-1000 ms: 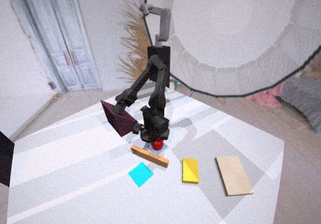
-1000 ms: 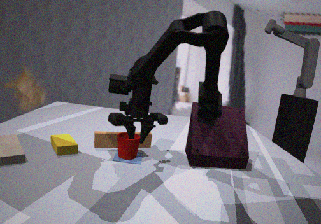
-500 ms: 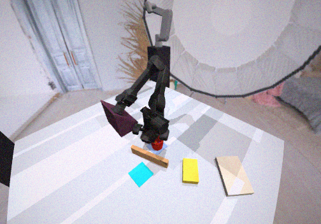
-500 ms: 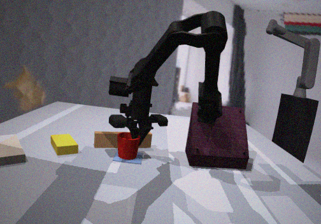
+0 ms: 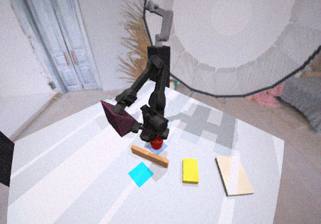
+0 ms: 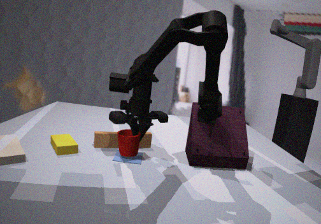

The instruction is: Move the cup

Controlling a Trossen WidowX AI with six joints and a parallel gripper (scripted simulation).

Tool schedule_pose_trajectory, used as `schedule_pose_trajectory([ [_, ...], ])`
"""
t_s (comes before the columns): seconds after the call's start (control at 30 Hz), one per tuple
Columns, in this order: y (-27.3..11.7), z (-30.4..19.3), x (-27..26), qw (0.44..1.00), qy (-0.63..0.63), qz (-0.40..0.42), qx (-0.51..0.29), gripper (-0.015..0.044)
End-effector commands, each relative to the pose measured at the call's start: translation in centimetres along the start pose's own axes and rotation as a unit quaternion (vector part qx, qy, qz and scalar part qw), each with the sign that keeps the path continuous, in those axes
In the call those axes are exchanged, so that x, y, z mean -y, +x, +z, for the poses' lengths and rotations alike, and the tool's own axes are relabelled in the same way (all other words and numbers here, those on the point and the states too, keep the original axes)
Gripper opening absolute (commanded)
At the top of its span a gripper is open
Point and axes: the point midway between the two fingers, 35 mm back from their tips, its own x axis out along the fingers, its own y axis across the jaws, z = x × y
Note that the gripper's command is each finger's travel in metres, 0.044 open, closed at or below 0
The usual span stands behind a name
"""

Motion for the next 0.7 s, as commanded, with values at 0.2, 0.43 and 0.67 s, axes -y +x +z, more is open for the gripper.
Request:
schedule_pose_trajectory([
  [0.2, -3.1, 0.4, -0.2, 1.0, -0.003, 0.0, 0.005, 0.0],
  [0.43, -5.2, 0.6, -0.2, 1.0, -0.002, 0.0, 0.003, 0.0],
  [0.67, -7.0, 0.6, -0.1, 1.0, -0.002, 0.001, 0.0, 0.0],
])
